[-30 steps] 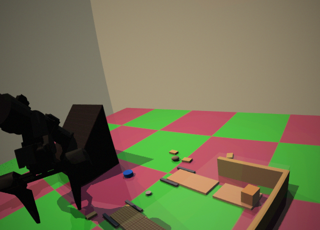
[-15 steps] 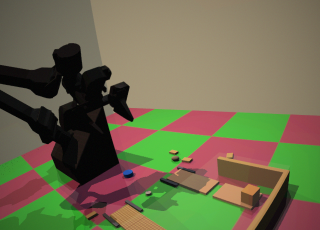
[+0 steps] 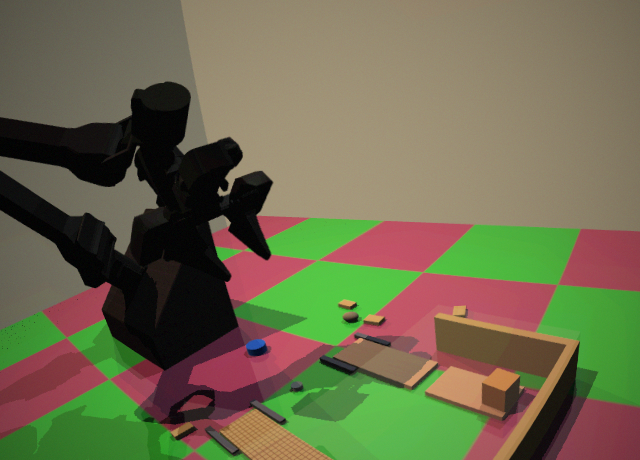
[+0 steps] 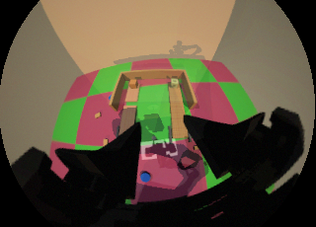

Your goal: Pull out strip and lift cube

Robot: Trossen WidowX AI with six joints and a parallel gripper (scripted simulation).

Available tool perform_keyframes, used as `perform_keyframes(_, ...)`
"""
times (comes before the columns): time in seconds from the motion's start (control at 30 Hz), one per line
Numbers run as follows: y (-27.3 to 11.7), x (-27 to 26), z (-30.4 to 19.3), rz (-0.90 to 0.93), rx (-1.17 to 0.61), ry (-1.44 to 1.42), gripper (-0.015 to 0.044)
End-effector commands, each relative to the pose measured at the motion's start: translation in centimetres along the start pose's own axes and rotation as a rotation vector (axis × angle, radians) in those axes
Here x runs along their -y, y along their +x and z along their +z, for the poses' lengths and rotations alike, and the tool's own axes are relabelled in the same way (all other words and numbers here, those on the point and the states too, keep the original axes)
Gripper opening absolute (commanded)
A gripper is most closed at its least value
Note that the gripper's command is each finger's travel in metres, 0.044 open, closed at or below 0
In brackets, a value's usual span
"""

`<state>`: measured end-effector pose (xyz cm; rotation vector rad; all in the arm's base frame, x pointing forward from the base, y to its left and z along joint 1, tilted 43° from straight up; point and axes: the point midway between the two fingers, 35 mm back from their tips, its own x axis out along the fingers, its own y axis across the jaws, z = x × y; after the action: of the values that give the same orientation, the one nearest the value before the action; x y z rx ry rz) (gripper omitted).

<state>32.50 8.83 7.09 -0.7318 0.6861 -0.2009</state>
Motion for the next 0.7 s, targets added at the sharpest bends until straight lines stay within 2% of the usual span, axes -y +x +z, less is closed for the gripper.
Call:
perform_keyframes(0.0,3.3,1.4,-0.3,-0.007,-0.206,0.032,0.0164)
perform_keyframes(0.2,7.1,4.7,-2.6,-0.035,-0.53,0.073,0.0006)
perform_keyframes(0.4,8.6,7.6,-4.3,-0.068,-0.792,0.146,0.0)
perform_keyframes(0.67,8.7,7.7,-4.3,-0.07,-0.8,0.149,0.0)
